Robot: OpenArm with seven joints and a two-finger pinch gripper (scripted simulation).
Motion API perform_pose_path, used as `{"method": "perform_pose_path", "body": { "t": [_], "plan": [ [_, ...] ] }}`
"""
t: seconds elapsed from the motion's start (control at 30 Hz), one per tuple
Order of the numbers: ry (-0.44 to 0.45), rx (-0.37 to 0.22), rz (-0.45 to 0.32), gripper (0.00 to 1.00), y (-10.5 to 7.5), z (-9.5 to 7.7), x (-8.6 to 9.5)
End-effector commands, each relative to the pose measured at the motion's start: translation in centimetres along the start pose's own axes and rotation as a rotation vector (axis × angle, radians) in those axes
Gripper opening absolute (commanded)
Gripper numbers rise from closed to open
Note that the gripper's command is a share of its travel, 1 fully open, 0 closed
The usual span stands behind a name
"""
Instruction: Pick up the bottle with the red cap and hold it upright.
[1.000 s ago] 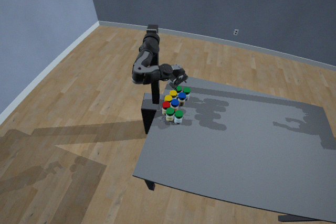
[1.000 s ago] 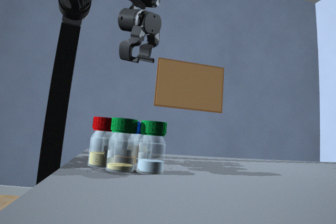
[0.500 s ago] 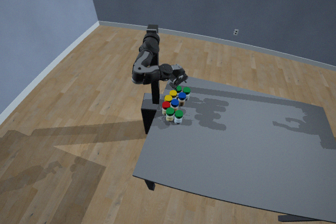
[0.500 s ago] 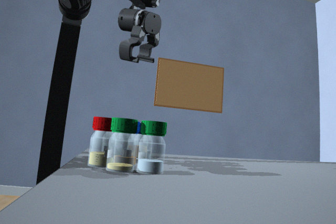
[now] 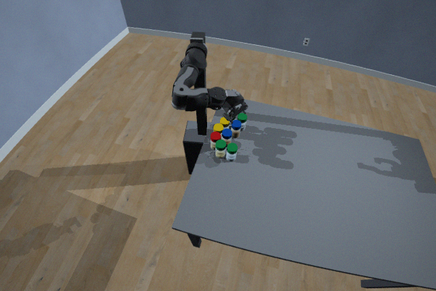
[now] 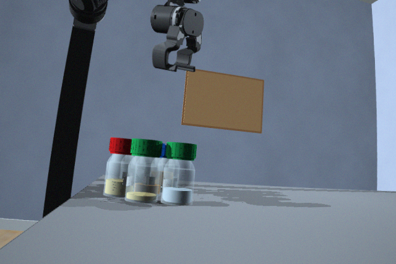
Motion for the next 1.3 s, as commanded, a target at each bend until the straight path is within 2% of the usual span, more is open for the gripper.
{"method": "perform_pose_path", "body": {
  "t": [0.0,0.07,1.27],
  "plan": [
    [-0.028,0.015,0.003,0.45,-0.31,-0.31,-0.2],
    [-0.028,0.015,0.005,0.45,-0.64,-1.24,-0.71],
    [-0.023,0.014,0.003,0.45,-0.59,-1.24,-0.74]
  ]
}}
Point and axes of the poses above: the point where the finger pads meet when closed, its own y axis out along the fingers, its own x axis across the jaws, z = x × y, the point moved 2 cm from there along -y, back along the fingers, and after that the axes turned 15 degrees about -y, right-handed, at the moved point
